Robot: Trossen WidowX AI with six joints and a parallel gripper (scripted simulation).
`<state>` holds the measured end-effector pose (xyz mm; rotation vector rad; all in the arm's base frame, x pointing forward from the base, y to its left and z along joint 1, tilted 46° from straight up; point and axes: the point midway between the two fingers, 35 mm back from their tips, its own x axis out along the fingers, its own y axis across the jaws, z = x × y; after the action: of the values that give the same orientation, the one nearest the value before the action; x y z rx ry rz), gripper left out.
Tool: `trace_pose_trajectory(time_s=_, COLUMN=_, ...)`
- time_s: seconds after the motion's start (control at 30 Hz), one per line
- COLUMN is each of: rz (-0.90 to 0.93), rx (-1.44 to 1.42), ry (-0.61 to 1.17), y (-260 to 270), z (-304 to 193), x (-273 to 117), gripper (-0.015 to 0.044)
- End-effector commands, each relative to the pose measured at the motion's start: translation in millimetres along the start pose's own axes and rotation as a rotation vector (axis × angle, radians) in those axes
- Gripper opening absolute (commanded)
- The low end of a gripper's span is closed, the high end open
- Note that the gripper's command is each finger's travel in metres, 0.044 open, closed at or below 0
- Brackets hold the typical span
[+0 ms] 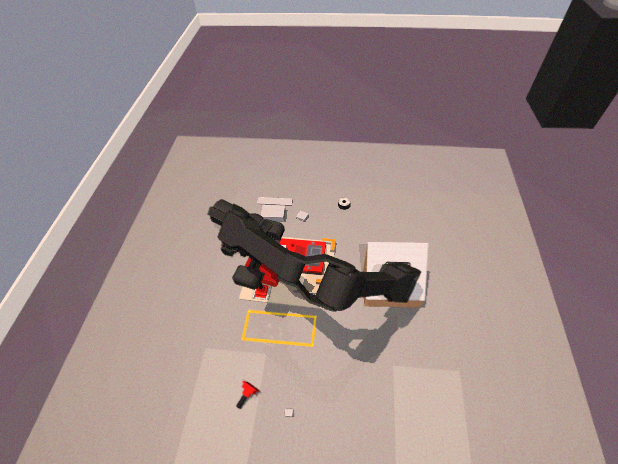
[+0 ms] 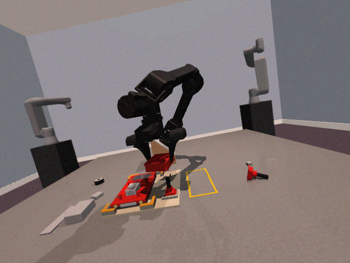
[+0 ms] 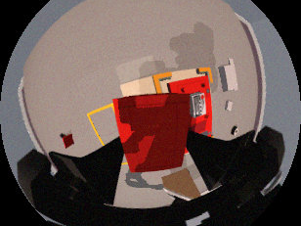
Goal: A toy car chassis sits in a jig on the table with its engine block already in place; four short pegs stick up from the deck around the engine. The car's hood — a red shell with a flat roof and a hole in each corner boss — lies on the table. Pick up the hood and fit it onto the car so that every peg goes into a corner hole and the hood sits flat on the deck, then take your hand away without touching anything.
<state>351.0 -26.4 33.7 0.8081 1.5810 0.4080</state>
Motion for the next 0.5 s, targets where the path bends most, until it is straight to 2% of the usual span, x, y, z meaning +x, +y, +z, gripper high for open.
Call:
trace_pose_trajectory(time_s=0.0, rz=-0.001, rx=-0.051, ry=-0.009, y=-26, z=8, x=-3, gripper=0.0000)
trace_pose_trajectory(time_s=0.47, rz=0.020, rx=-0.203, ry=-0.004, y=-105, z=17, x=2, gripper=0.0000)
